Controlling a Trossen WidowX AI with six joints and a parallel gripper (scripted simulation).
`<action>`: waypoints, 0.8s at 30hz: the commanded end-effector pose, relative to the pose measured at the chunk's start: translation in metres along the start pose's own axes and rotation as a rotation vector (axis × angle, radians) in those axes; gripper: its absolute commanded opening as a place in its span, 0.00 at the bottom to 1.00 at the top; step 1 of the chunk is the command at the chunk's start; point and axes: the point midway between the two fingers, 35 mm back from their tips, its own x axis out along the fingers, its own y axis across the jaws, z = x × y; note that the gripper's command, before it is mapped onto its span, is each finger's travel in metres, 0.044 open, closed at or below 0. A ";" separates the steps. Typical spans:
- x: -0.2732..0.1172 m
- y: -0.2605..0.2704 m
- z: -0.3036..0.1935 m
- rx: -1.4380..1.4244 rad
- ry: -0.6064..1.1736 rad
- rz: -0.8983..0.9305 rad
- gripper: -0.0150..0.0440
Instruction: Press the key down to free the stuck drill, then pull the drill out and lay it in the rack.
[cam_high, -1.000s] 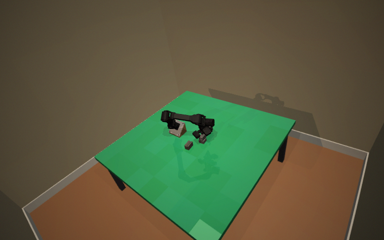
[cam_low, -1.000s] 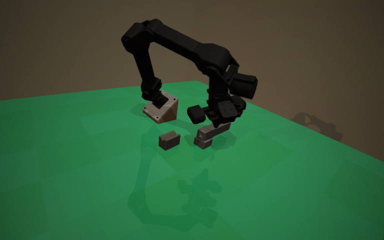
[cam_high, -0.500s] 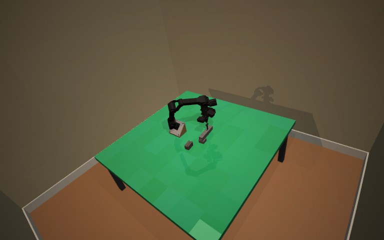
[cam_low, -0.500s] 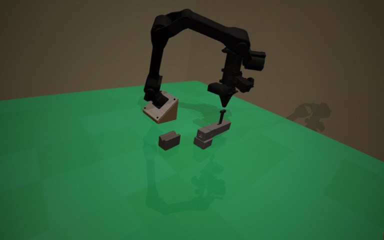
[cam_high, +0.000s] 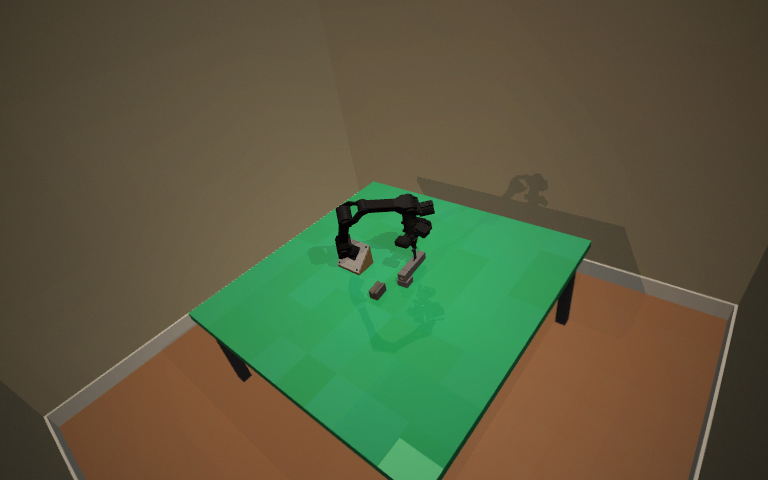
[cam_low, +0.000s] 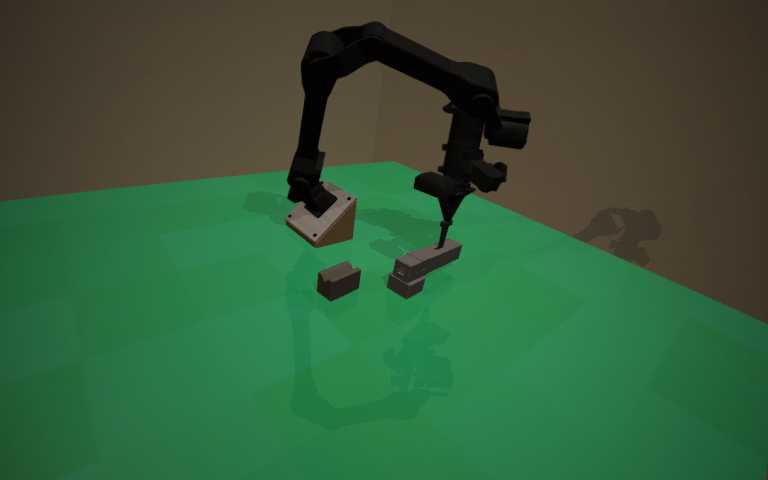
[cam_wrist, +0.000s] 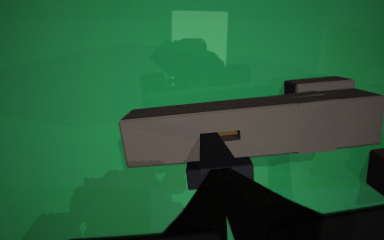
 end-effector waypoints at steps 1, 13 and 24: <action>0.004 0.000 0.000 -0.003 0.002 -0.003 0.25; 0.009 -0.001 0.000 -0.003 0.002 -0.003 0.25; 0.013 -0.001 -0.001 -0.003 0.002 -0.004 0.25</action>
